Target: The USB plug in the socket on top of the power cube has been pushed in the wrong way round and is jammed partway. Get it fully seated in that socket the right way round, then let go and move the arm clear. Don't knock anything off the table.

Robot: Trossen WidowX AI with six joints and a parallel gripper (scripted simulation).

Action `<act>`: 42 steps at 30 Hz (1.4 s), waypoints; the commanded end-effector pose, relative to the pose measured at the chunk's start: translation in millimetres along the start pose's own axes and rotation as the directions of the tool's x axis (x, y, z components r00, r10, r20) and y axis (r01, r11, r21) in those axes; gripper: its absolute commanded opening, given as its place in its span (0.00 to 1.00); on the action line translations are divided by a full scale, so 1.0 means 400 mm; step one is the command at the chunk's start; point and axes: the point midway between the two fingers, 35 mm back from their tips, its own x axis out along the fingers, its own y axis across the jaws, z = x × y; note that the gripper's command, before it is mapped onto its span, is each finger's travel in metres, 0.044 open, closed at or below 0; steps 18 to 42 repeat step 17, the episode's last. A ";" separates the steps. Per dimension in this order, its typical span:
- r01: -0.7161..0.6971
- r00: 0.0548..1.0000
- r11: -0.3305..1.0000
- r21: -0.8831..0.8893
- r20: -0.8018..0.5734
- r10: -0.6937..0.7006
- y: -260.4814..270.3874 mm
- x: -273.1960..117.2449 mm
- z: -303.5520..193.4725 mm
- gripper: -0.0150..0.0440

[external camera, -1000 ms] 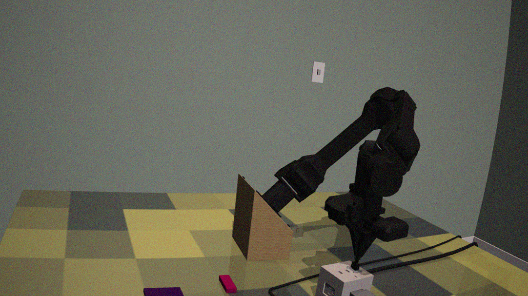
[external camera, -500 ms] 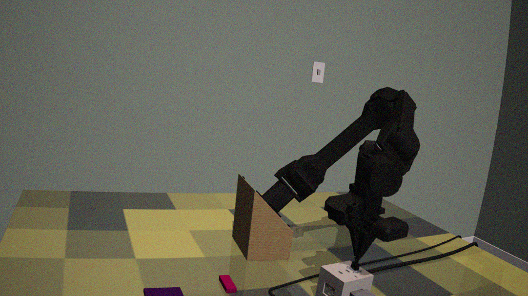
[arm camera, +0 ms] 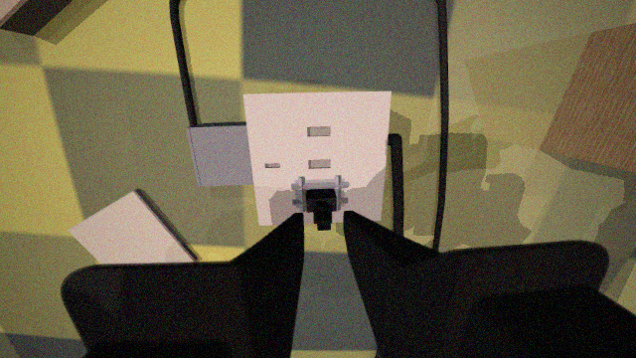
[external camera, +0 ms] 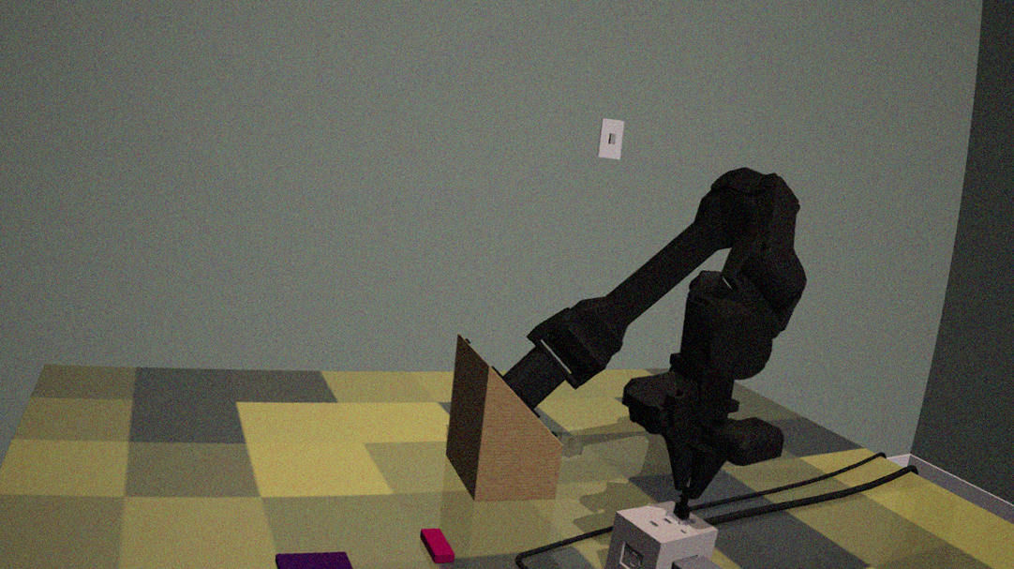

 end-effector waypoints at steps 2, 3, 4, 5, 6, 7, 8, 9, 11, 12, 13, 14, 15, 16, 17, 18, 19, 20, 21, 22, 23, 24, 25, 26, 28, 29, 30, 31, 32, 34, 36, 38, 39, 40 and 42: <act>0.000 1.000 1.000 0.001 0.000 0.000 0.000 0.000 0.000 0.42; 0.000 1.000 1.000 0.001 0.000 0.000 0.000 0.000 0.000 0.42; 0.000 1.000 1.000 0.001 0.000 0.000 0.000 0.000 0.000 0.42; 0.000 1.000 1.000 0.001 0.000 0.000 0.000 0.000 0.000 0.42; 0.000 1.000 1.000 0.000 0.000 0.000 0.000 0.000 0.000 0.42; 0.000 1.000 1.000 0.000 0.000 0.000 0.000 -0.003 0.000 0.42; 0.000 1.000 1.000 0.000 0.000 0.000 0.000 -0.005 0.000 0.42; 0.000 1.000 1.000 0.000 0.000 0.000 0.000 -0.008 0.000 0.42; 0.000 1.000 1.000 0.000 0.000 0.000 0.000 -0.013 -0.001 0.42; 0.000 1.000 1.000 0.000 0.000 0.000 0.000 -0.015 -0.001 0.42; 0.000 1.000 1.000 0.000 0.000 0.000 0.000 -0.018 -0.001 0.42; 0.000 1.000 1.000 0.000 0.000 0.000 0.000 -0.020 -0.001 0.42; 0.000 1.000 1.000 0.000 0.000 0.000 0.000 -0.023 -0.001 0.42; 0.000 1.000 1.000 0.000 0.000 0.000 0.000 -0.025 -0.001 0.42; 0.000 1.000 1.000 0.000 0.000 0.000 0.000 -0.027 -0.001 0.42; 0.000 1.000 1.000 0.000 0.000 0.000 0.000 -0.027 -0.001 0.42; 0.000 1.000 1.000 0.000 0.000 0.000 0.000 -0.027 -0.001 0.42; 0.000 1.000 1.000 0.000 0.000 0.000 0.000 -0.027 -0.001 0.42; 0.000 1.000 1.000 0.000 0.000 0.000 0.000 -0.027 -0.001 0.42; 0.000 1.000 1.000 0.000 0.000 0.000 0.000 -0.027 -0.001 0.42; 0.000 1.000 1.000 0.000 0.000 0.000 0.000 -0.027 -0.001 0.42; 0.000 1.000 1.000 0.000 0.000 0.000 0.000 -0.027 -0.001 0.42; 0.000 1.000 1.000 0.000 0.000 0.000 0.000 -0.027 -0.001 0.42; 0.000 1.000 1.000 0.000 0.000 0.000 0.000 -0.027 -0.001 0.42; 0.000 1.000 1.000 0.000 0.000 0.000 0.000 -0.027 -0.001 0.42; 0.000 1.000 1.000 0.000 0.000 0.000 0.000 -0.027 -0.001 0.42; 0.000 1.000 1.000 0.000 0.000 0.000 0.000 -0.027 -0.001 0.42; 0.000 1.000 1.000 0.000 0.000 0.000 0.000 -0.027 -0.001 0.42; 0.000 1.000 1.000 0.000 0.000 0.000 0.000 -0.027 -0.001 0.42; 0.000 1.000 1.000 0.000 0.000 0.000 0.000 -0.027 -0.001 0.42; 0.000 1.000 1.000 0.000 0.000 0.000 0.000 -0.027 -0.001 0.42; 0.000 1.000 1.000 0.000 0.000 0.000 0.000 -0.027 -0.001 0.42; 0.000 1.000 1.000 0.000 0.000 0.000 0.000 -0.027 -0.001 0.42; 0.000 1.000 1.000 0.000 0.000 0.000 0.000 -0.027 -0.001 0.42; 0.000 1.000 1.000 0.000 0.000 0.000 0.000 -0.027 -0.001 0.42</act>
